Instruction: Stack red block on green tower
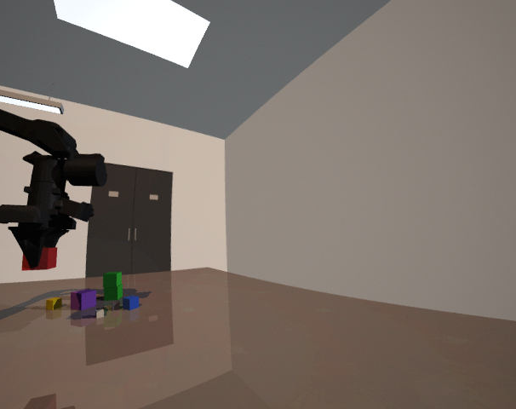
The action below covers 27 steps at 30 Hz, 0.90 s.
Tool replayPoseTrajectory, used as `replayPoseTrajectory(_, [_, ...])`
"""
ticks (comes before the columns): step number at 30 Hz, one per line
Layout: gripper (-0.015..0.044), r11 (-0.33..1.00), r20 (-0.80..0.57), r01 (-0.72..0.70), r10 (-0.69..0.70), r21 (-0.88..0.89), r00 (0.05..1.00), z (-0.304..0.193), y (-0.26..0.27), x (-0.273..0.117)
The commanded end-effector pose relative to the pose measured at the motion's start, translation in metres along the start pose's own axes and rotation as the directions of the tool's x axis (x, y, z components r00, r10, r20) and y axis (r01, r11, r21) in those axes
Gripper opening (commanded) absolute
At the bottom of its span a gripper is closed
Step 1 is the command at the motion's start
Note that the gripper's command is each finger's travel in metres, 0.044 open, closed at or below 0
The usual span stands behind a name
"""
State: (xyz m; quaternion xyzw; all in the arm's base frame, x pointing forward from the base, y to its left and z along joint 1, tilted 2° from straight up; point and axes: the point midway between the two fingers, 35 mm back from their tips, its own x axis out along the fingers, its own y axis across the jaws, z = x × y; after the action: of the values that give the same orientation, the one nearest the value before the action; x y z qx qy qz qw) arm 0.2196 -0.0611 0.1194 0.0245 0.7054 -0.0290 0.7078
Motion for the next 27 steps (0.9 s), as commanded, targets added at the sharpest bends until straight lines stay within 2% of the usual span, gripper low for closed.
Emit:
replayPoseTrajectory(1, [0.0, 1.0, 0.0, -0.002, 0.002, 0.0, 1.0, 0.013, 0.011, -0.002])
replayPoseTrajectory(27, [0.0, 1.0, 0.011, -0.02, 0.02, -0.003, 1.0, 0.086, 0.145, -0.008])
